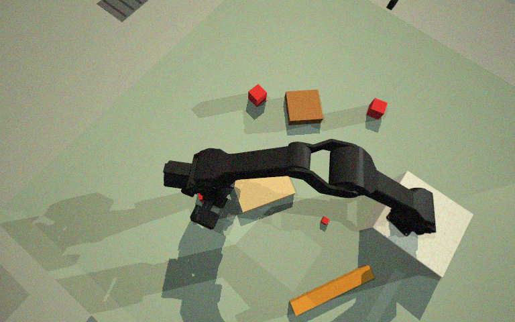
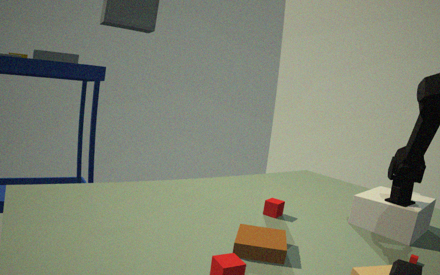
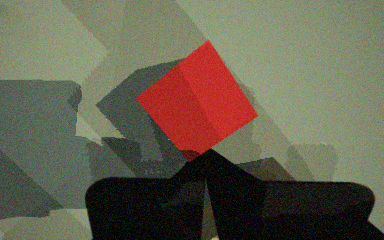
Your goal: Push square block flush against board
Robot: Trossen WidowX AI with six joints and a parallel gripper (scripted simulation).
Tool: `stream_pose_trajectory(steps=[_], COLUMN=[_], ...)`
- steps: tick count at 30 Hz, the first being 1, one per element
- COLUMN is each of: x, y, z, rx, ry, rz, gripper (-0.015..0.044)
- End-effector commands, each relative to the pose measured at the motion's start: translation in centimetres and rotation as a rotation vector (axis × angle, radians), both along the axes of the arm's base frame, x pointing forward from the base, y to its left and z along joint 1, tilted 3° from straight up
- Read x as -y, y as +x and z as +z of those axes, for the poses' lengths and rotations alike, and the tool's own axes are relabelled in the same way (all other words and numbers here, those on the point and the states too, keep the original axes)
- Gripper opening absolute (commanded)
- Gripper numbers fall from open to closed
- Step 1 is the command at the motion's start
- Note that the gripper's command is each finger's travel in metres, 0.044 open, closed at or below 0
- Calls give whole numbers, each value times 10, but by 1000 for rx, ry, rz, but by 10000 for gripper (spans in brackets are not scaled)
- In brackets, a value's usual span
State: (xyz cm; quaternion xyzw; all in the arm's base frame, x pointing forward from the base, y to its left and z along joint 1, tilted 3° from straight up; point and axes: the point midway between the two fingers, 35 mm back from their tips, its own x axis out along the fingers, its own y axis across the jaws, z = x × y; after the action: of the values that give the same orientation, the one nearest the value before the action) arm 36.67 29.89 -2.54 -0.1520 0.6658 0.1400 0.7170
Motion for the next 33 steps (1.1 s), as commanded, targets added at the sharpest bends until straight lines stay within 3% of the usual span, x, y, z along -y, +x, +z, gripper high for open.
stream_pose_trajectory(steps=[1,33], x=[2,6], y=[3,10], z=[-3,-2], rx=[-3,-3], ry=[-8,-8], rz=[4,4], gripper=[0,0])
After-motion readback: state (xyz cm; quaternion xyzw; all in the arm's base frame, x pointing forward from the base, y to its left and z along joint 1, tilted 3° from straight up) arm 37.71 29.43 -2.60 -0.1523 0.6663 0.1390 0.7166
